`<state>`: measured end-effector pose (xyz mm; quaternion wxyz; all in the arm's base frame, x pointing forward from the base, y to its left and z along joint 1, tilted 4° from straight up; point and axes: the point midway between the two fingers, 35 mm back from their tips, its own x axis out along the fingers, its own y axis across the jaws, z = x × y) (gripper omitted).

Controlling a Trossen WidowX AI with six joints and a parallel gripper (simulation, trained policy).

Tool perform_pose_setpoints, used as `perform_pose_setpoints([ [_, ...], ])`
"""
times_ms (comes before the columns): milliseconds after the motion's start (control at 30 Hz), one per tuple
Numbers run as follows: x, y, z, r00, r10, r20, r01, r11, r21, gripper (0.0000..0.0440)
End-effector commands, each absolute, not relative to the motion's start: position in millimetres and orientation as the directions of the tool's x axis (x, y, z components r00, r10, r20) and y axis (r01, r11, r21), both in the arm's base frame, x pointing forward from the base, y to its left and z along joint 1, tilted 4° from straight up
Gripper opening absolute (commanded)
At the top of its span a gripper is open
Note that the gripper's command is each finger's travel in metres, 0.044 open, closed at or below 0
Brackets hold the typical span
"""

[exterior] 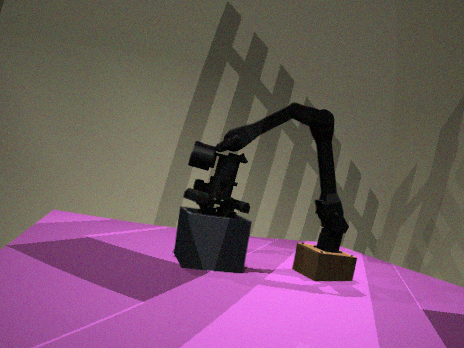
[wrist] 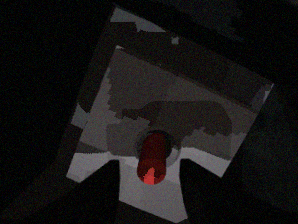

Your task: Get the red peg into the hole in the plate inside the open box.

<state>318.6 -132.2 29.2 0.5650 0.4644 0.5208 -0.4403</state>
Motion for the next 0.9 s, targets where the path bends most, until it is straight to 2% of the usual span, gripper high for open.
perform_pose_setpoints([
  [0, 324.6, -134.5, 39.1, 0.098, 0.030, -0.995, 0.978, 0.180, 0.102, 0.0159],
  [367, 333.3, -140.2, 64.3, 0.173, 0.136, -0.975, 0.969, 0.156, 0.194, 0.0177],
  [867, 355.2, -164.6, 121.4, 0.347, 0.168, -0.923, 0.917, 0.147, 0.371, 0.0194],
])
